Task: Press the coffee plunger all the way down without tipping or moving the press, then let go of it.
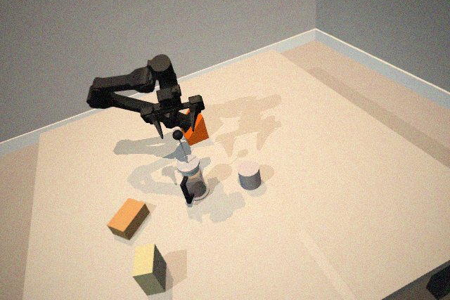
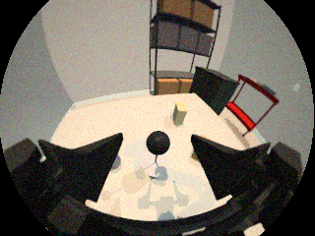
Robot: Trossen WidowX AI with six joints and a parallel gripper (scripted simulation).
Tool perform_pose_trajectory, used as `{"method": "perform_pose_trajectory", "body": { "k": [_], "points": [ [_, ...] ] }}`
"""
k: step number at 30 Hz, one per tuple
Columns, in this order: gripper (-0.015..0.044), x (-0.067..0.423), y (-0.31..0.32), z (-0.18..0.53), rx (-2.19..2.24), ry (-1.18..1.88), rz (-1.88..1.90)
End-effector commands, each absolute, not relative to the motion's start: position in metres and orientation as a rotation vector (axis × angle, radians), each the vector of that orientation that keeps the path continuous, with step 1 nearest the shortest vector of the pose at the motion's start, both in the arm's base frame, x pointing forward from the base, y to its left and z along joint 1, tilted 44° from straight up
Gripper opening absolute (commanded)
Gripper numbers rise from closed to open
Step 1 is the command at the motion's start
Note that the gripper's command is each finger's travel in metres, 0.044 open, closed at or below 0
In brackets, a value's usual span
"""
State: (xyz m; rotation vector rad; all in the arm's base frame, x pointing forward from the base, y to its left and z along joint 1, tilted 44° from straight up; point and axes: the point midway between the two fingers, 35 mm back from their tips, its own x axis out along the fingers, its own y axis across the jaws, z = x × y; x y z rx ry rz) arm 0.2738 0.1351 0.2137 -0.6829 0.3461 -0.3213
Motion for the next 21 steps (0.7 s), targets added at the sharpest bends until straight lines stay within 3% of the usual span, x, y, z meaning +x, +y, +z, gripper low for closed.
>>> {"method": "perform_pose_trajectory", "body": {
  "k": [1, 12, 21],
  "points": [
    [0.0414, 0.2757, 0.1321, 0.2123, -0.688, 0.346, -0.317],
    [0.0126, 0.2757, 0.1321, 0.2123, -0.688, 0.346, -0.317],
    [0.0126, 0.2757, 0.1321, 0.2123, -0.688, 0.346, -0.317]
  ]
}}
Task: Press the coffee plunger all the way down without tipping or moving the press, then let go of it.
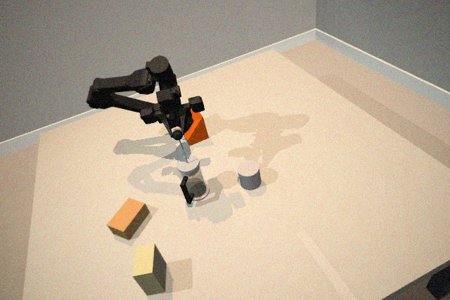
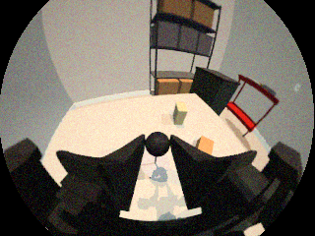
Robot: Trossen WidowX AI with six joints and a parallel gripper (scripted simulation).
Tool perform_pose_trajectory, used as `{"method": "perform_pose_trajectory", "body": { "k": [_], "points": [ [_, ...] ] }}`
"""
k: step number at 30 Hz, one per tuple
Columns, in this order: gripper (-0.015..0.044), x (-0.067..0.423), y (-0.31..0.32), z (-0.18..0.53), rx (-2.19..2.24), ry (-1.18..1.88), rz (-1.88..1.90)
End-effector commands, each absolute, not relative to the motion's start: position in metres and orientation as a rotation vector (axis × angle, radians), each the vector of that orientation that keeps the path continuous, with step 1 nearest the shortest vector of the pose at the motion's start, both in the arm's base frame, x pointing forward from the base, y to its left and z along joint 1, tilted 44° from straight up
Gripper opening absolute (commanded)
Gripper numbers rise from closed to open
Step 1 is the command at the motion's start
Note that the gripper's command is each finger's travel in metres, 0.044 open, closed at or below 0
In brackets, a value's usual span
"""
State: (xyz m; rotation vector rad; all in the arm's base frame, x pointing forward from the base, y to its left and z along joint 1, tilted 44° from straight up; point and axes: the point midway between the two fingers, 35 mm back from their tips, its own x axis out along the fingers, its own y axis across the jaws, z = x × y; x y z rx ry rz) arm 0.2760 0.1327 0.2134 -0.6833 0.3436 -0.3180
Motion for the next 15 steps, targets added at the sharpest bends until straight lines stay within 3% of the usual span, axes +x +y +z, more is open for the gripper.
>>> {"method": "perform_pose_trajectory", "body": {
  "k": [1, 15],
  "points": [
    [0.0126, 0.276, 0.132, 0.212, -0.688, 0.346, -0.317],
    [0.0126, 0.281, 0.121, 0.196, -0.684, 0.355, -0.317]
  ]
}}
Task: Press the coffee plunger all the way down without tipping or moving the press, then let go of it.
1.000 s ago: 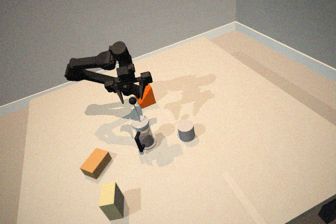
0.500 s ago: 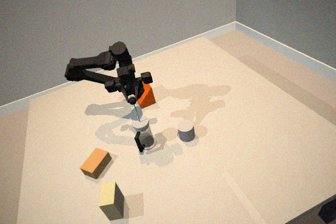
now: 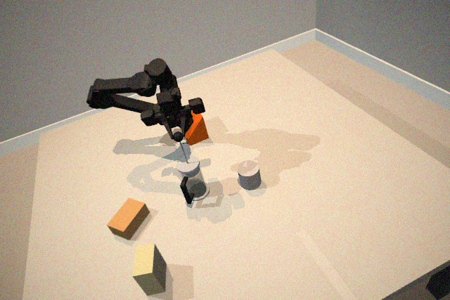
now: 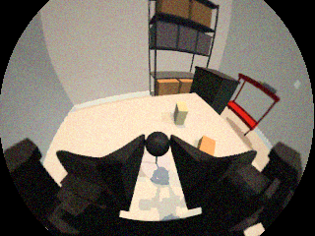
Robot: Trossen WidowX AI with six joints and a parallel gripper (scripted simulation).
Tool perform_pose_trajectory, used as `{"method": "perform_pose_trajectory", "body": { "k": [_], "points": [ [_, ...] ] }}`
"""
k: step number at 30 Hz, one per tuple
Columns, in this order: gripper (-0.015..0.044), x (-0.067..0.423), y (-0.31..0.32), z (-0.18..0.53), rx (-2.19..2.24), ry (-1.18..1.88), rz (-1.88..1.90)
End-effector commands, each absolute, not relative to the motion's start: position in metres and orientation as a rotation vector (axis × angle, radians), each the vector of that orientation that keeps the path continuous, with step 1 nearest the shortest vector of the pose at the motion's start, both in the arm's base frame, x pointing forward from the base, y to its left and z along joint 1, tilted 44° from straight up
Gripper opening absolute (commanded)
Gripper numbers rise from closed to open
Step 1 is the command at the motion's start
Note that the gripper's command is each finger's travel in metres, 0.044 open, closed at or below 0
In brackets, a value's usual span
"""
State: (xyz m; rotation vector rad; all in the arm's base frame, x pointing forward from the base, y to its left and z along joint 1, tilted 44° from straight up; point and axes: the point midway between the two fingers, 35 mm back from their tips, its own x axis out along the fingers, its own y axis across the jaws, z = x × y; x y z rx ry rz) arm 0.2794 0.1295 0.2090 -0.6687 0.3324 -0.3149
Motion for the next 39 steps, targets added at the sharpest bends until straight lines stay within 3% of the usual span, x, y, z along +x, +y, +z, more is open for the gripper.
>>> {"method": "perform_pose_trajectory", "body": {
  "k": [1, 39],
  "points": [
    [0.0126, 0.281, 0.120, 0.195, -0.684, 0.356, -0.317],
    [0.0126, 0.294, 0.080, 0.149, -0.685, 0.350, -0.316]
  ]
}}
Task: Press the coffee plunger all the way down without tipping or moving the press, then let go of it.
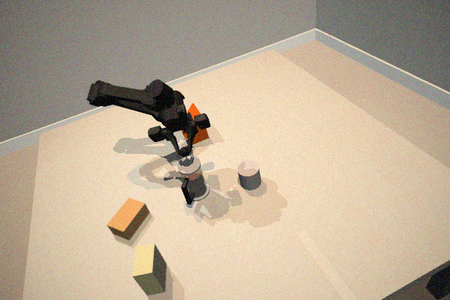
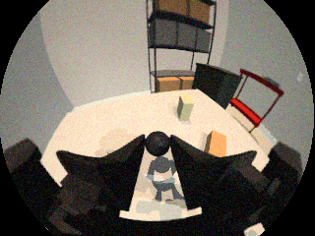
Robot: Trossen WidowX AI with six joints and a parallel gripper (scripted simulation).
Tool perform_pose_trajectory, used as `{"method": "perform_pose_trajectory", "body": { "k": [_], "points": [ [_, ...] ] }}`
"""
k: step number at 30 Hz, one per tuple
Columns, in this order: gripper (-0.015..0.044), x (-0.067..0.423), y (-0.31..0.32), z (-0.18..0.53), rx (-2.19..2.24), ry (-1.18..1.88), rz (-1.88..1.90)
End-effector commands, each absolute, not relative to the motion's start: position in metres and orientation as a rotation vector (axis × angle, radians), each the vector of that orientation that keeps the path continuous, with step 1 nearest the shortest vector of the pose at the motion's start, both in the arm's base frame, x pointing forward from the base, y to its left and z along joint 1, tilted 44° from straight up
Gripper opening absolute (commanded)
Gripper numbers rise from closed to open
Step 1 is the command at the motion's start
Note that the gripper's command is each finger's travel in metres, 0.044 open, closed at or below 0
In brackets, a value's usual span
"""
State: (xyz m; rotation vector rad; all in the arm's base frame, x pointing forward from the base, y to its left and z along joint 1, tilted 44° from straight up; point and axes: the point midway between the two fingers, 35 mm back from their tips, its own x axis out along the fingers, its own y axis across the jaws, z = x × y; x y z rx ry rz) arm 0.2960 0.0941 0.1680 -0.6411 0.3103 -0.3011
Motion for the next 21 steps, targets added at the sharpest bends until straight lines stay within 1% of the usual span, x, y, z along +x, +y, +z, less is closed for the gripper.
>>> {"method": "perform_pose_trajectory", "body": {
  "k": [1, 21],
  "points": [
    [0.0126, 0.2948, 0.0785, 0.1486, -0.685, 0.349, -0.316],
    [0.0126, 0.3047, 0.0726, 0.1475, -0.688, 0.341, -0.318]
  ]
}}
